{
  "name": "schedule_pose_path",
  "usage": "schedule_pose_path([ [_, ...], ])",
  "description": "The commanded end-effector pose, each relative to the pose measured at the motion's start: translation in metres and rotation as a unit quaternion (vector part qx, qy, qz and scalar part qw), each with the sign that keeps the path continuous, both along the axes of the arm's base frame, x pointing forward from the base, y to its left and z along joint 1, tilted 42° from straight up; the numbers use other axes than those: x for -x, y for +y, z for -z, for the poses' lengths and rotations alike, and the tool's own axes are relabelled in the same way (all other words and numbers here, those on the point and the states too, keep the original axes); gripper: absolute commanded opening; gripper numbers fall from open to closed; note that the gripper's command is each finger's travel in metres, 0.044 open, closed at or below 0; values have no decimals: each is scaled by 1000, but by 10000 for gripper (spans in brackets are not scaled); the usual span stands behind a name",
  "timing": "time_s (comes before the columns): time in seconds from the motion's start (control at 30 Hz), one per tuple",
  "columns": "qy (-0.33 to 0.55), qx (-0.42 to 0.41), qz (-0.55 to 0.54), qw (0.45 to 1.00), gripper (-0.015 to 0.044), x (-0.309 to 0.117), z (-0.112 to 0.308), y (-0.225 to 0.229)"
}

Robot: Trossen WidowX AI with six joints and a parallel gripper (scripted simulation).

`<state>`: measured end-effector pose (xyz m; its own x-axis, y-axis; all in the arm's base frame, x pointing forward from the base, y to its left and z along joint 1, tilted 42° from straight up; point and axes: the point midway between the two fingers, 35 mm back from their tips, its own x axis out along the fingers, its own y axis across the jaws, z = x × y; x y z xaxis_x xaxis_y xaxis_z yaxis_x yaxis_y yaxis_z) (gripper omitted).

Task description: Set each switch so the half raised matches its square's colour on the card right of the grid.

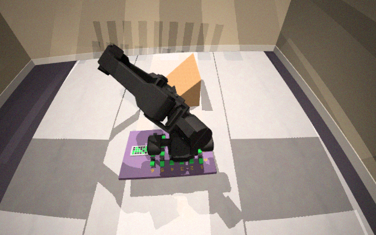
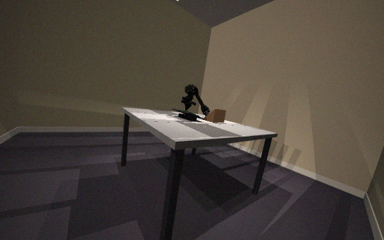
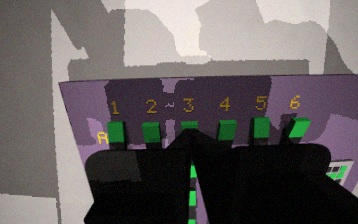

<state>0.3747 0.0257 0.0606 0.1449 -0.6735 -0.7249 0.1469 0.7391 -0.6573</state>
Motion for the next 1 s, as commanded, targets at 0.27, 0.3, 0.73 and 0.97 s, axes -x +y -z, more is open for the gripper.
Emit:
schedule_pose_path([
  [0.27, 2, 2, -2, 1000, 0, 0, 1, -1],
  [0.3, 2, 2, -2, 1000, 0, 0, 1, -1],
  [0.73, 1, 2, -2, 1000, 0, -1, 2, -2],
  [0.97, 1, 2, -2, 1000, 0, -1, 3, -3],
])
